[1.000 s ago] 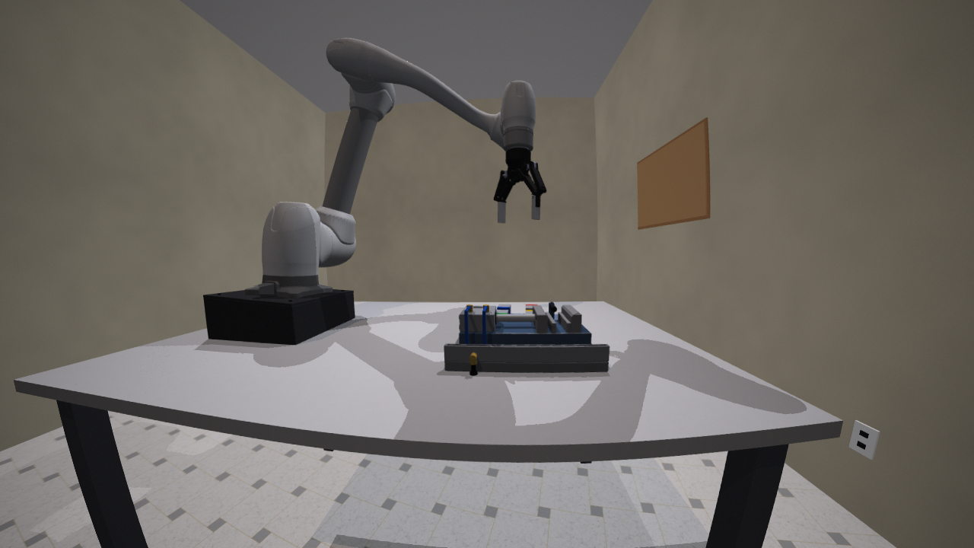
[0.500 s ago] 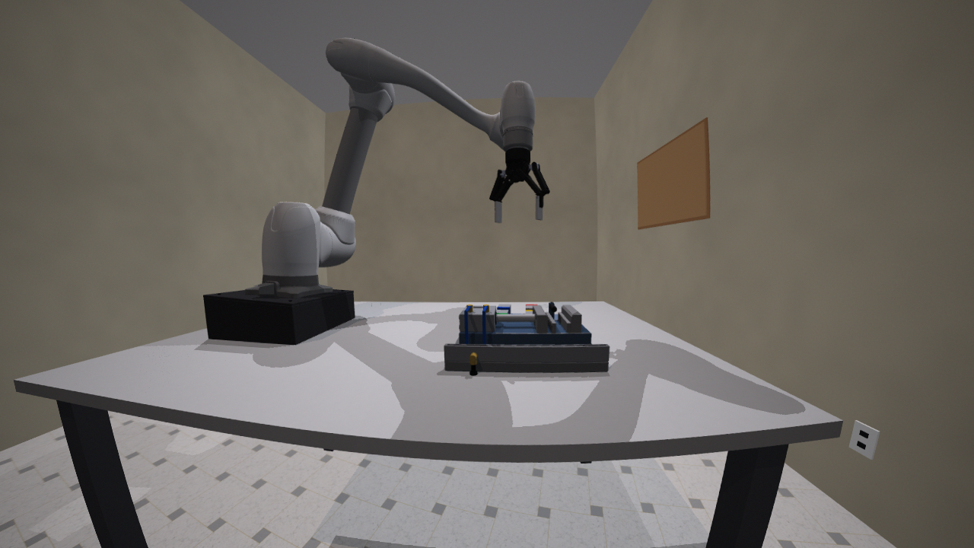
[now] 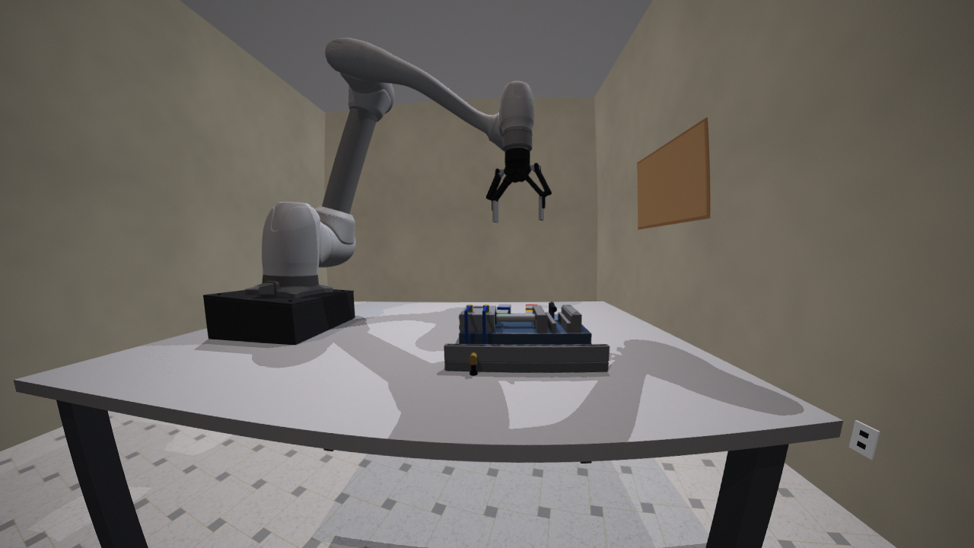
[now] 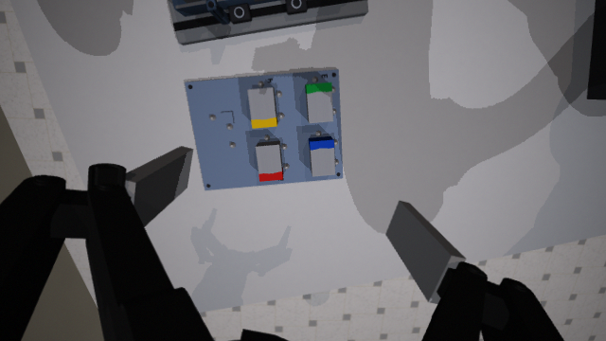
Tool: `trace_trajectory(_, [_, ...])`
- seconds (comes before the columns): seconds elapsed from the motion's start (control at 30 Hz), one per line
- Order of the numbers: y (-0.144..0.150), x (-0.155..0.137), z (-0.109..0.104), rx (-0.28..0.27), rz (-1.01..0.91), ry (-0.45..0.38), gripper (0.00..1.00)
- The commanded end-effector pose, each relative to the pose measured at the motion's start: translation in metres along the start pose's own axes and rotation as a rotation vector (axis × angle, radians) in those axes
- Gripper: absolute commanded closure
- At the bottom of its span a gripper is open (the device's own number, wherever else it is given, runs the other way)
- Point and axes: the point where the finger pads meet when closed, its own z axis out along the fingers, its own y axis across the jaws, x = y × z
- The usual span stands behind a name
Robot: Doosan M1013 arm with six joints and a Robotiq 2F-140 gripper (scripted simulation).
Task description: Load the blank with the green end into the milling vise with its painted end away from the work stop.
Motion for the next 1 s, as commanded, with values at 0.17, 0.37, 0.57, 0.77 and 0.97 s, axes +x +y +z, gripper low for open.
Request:
trace_trajectory(0.17, [0.0,0.0,-0.0001,0.003,-0.084,-0.001,0.0])
trace_trajectory(0.37, [0.0,0.0,-0.0001,0.006,-0.176,-0.001,0.0])
trace_trajectory(0.57, [0.0,0.0,-0.0001,0.008,-0.237,-0.001,0.0])
trace_trajectory(0.77, [0.0,0.0,-0.0001,0.01,-0.278,-0.001,0.0])
trace_trajectory(0.97, [0.0,0.0,-0.0001,0.011,-0.321,-0.002,0.0])
